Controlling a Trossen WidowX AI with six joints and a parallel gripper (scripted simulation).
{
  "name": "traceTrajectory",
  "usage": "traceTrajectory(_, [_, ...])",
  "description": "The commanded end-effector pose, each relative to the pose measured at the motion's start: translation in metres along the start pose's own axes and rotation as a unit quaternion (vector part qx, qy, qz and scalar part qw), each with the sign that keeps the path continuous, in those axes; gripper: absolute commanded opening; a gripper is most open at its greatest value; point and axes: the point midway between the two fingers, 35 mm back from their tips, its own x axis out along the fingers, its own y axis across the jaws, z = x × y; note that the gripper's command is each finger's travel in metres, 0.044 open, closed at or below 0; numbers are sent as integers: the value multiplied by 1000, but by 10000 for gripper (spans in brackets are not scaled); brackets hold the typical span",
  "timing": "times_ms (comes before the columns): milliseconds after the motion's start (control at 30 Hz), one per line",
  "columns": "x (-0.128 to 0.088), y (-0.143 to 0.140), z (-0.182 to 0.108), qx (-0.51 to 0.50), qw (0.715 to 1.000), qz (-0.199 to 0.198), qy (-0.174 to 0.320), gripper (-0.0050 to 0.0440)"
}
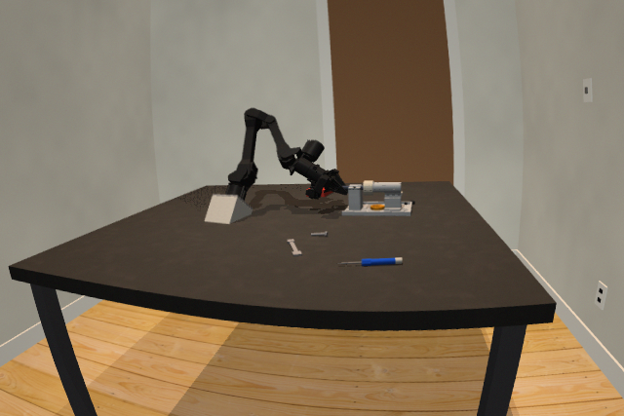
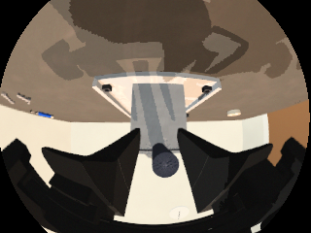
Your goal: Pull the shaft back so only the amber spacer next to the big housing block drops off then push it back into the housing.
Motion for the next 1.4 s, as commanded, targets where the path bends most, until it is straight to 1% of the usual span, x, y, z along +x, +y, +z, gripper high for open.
traceTrajectory(0, [0,0,0,0,1000,0,0,264])
traceTrajectory(133, [0,0,0,0,1000,0,0,360])
traceTrajectory(200, [0,0,0,0,1000,0,0,360])
traceTrajectory(300, [0,0,0,0,1000,0,0,432])
traceTrajectory(333, [-1,0,0,0,1000,0,0,440])
traceTrajectory(467, [-17,-1,-2,0,1000,1,2,440])
traceTrajectory(667, [-56,-1,0,-1,1000,4,7,440])
traceTrajectory(700, [-59,-1,1,-1,1000,4,8,440])
traceTrajectory(833, [-60,-1,1,-1,1000,4,8,440])
traceTrajectory(867, [-57,-3,-4,-1,1000,2,14,440])
traceTrajectory(1000, [-80,4,4,-1,1000,3,12,440])
traceTrajectory(1200, [-111,19,28,-1,1000,4,8,440])
traceTrajectory(1267, [-116,23,34,-1,1000,4,8,440])
traceTrajectory(1367, [-117,23,35,-1,1000,4,8,440])
